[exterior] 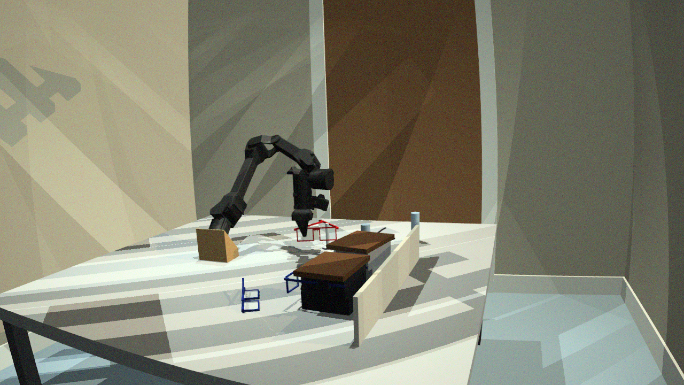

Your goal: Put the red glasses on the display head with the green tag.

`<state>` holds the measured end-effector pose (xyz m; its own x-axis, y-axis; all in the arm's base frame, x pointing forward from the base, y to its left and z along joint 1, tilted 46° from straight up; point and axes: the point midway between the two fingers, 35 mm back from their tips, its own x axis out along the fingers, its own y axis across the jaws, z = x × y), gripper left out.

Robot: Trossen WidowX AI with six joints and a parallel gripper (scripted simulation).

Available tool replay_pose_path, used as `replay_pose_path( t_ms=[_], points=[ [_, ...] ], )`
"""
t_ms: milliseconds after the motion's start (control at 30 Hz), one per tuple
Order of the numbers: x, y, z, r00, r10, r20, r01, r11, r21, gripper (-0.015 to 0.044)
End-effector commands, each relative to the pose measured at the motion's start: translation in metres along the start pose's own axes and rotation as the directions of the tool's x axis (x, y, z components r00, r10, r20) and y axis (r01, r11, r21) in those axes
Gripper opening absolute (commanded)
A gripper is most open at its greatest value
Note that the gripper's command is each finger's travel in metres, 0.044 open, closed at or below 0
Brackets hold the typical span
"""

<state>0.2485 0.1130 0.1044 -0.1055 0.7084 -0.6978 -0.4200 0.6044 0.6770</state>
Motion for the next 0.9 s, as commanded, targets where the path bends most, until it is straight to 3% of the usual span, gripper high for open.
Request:
replay_pose_path(
  t_ms=[0, 867],
  points=[
    [-0.001, -0.002, -0.003, 1.000, -0.002, 0.003, 0.002, 1.000, 0.000, 0.0000],
    [-0.001, -0.008, -0.020, 1.000, -0.003, 0.002, 0.003, 1.000, 0.000, 0.0000]
  ],
)
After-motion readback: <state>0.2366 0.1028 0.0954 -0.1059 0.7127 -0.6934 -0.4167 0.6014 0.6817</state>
